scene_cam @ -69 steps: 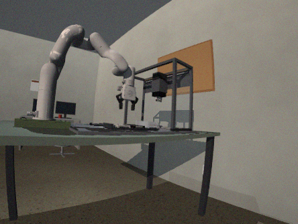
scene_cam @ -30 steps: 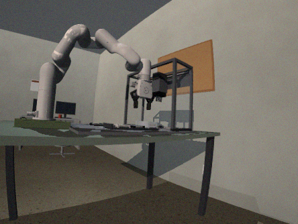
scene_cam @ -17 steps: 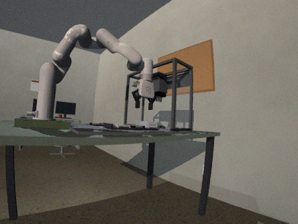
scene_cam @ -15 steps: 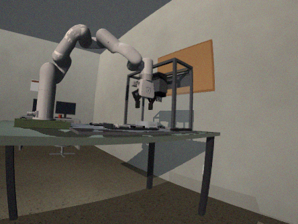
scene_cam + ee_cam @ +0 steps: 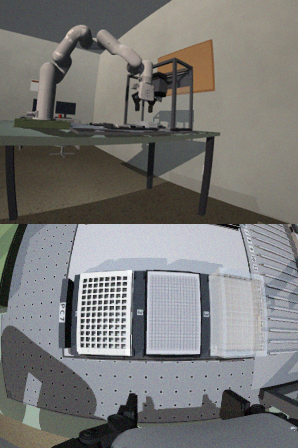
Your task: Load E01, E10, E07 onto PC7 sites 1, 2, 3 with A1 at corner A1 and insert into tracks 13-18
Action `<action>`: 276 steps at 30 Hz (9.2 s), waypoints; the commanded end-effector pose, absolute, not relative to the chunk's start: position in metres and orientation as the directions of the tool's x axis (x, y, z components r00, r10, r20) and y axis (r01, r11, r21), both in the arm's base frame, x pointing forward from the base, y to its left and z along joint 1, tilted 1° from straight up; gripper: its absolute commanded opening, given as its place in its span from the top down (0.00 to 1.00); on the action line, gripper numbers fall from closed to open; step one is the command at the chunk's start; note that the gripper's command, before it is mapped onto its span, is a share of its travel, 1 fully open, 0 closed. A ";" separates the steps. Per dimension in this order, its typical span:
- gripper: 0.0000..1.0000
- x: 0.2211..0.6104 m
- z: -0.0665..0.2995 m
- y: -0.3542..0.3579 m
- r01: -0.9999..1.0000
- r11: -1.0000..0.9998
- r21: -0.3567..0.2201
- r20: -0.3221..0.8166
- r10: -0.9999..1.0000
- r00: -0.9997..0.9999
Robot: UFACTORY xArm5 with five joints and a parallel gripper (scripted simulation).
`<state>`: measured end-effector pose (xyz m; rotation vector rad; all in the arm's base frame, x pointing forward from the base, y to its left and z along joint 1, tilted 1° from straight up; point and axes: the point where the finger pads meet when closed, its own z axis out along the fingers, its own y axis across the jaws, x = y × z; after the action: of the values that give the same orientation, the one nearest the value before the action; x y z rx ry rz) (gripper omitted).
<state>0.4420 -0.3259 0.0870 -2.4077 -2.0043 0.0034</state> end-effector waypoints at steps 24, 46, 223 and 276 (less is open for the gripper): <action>0.00 0.444 0.049 -0.326 0.983 -0.181 0.006 0.018 0.983 0.181; 0.00 0.444 0.016 -0.326 0.983 -0.181 0.005 0.018 0.983 0.181; 0.00 0.444 -0.009 -0.325 0.983 -0.181 0.005 0.018 0.983 0.181; 0.00 0.444 0.069 -0.327 0.983 -0.181 0.006 0.018 0.983 0.181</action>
<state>0.4424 -0.3256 0.0618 -2.4084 -2.0049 0.0031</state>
